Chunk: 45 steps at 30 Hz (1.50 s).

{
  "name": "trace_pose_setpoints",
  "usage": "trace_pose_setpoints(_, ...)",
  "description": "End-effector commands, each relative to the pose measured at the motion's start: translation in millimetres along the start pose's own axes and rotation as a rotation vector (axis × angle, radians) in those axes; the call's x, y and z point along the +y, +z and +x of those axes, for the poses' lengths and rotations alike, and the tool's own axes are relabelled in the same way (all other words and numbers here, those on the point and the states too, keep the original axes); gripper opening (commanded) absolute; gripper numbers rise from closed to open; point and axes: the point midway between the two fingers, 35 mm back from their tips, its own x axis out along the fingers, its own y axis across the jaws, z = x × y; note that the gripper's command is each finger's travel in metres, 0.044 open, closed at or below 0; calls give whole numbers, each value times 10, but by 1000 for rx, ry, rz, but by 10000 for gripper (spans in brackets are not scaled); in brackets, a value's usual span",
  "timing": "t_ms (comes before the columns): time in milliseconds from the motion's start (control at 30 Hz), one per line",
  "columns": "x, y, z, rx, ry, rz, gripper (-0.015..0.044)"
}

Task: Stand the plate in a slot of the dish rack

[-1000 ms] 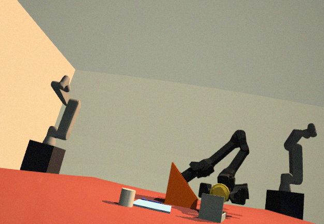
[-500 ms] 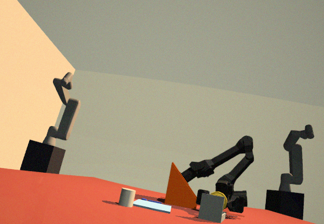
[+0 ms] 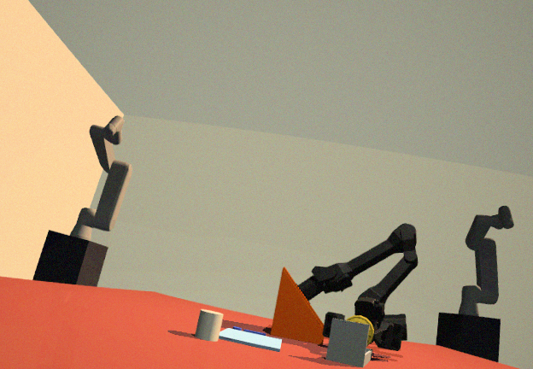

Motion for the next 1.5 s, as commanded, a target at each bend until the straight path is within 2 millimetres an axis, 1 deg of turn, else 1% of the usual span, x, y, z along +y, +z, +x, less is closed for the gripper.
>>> trace_pose_setpoints(0,0,0,0,0,0,0,105)
trace_pose_setpoints(367,0,0,0,0,0,0,394)
trace_pose_setpoints(700,4,12,2,0,-1,0,400)
trace_pose_setpoints(767,32,114,14,1,-4,2,400)
trace_pose_setpoints(900,82,420,35,1,-9,6,400)
trace_pose_setpoints(1233,102,1120,23,-22,8,5,400)
trace_pose_setpoints(1300,99,1161,18,-25,10,4,400)
trace_pose_setpoints(1467,116,1160,49,-20,1,-16,400)
